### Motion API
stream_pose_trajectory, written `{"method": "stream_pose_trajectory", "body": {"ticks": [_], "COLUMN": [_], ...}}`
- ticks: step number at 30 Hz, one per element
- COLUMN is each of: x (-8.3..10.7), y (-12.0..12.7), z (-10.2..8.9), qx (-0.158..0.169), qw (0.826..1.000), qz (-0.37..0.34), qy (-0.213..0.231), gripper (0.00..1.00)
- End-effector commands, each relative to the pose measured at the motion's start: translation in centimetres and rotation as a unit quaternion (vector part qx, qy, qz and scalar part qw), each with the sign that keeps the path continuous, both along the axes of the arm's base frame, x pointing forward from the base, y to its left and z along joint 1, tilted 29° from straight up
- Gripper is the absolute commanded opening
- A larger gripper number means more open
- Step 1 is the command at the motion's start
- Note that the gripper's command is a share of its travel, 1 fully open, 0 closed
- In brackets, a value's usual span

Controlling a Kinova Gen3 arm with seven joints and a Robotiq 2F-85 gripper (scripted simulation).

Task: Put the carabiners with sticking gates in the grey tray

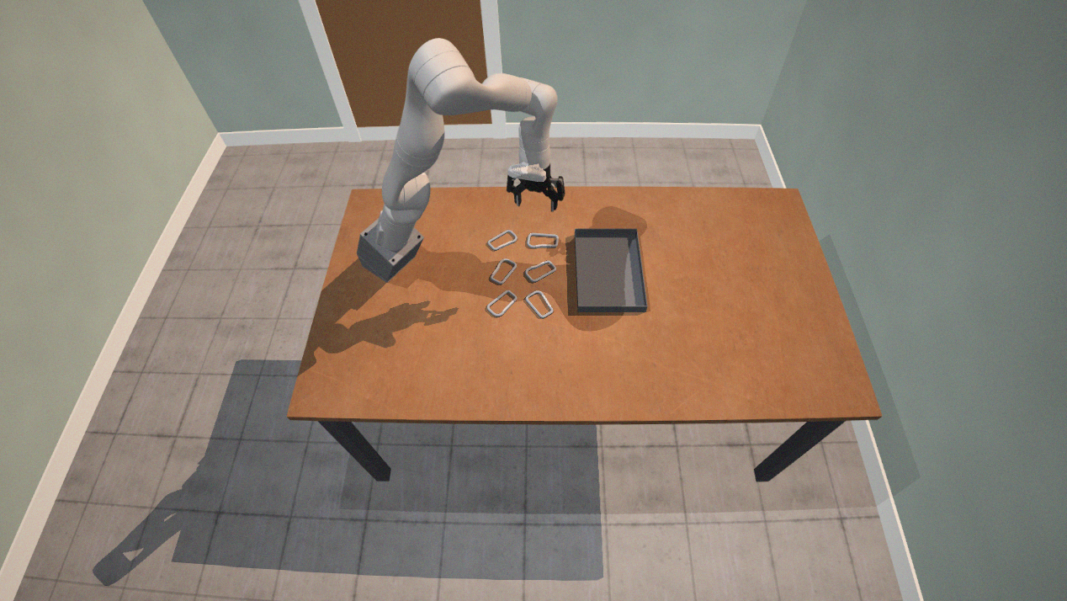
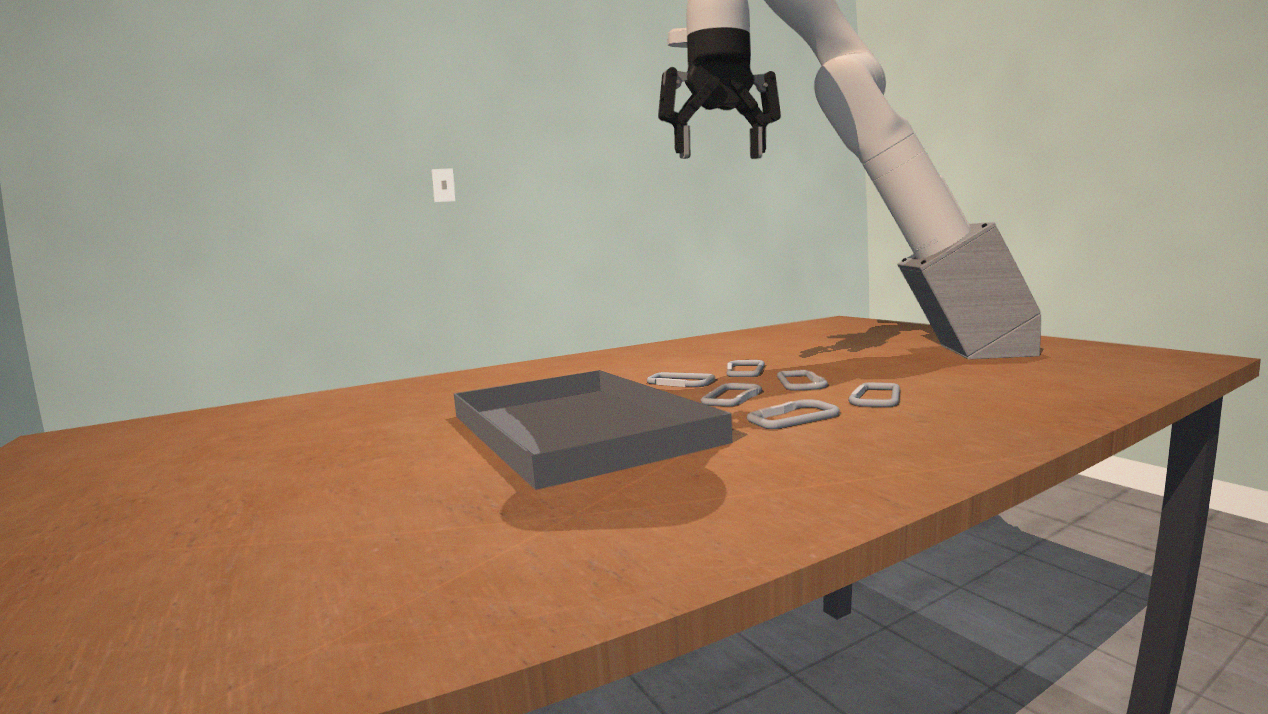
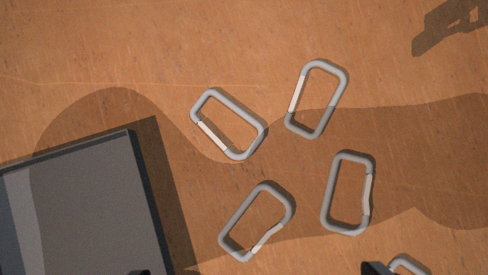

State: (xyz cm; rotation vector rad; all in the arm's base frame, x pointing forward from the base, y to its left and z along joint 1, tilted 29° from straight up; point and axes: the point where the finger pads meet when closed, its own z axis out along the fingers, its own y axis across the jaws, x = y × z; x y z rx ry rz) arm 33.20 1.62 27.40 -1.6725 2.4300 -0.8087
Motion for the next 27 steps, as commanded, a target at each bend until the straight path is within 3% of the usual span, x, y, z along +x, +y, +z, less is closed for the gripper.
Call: {"method": "stream_pose_trajectory", "body": {"ticks": [1, 4, 15, 16, 21, 27], "x": [-0.02, -0.02, -0.02, -0.08, -0.08, -0.08], "y": [0.08, 0.08, 0.08, 0.09, 0.09, 0.09], "z": [0.0, 0.0, 0.0, -0.04, -0.04, -0.04], "qx": [-0.041, -0.05, -0.05, -0.09, -0.1, -0.1], "qw": [0.99, 0.985, 0.985, 0.952, 0.94, 0.94], "qz": [0.124, 0.153, 0.153, 0.273, 0.303, 0.303], "qy": [0.048, 0.059, 0.059, 0.106, 0.118, 0.118], "gripper": [1.0, 1.0, 1.0, 1.0, 1.0, 1.0]}}
